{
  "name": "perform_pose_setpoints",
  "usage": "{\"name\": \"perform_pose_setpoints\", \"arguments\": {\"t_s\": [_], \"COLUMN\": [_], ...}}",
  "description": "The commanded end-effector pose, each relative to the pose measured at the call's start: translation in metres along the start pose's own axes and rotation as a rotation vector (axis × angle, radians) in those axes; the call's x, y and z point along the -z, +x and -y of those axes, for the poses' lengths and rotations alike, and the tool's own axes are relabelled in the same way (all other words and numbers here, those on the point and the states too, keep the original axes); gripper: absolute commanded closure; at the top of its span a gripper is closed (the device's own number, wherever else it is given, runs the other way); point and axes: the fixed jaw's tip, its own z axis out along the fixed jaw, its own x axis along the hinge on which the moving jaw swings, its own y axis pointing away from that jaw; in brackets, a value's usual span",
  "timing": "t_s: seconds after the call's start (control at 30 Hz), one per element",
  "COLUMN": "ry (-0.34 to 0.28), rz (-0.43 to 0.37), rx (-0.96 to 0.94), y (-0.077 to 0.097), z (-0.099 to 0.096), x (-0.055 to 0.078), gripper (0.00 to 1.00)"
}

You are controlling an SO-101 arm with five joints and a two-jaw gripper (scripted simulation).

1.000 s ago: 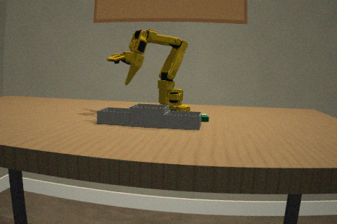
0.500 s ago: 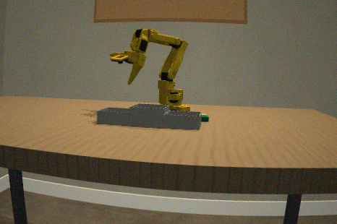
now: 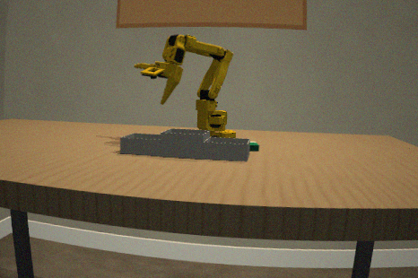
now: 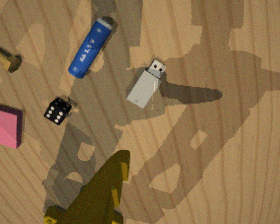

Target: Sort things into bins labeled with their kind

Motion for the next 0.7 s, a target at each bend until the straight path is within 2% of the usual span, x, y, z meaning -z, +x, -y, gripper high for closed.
{"name": "perform_pose_setpoints", "arguments": {"t_s": [0.0,0.17,0.2,0.67], "ry": [0.014,0.014,-0.006,0.002], "rz": [0.043,0.049,0.002,0.035], "rx": [0.059,0.095,0.078,0.243], "y": [-0.0063,-0.0073,-0.0003,-0.0052], "z": [-0.0012,-0.0023,-0.0032,-0.0073], "x": [0.0082,0.0102,0.0023,0.0113], "gripper": [0.00,0.00,0.00,0.00]}}
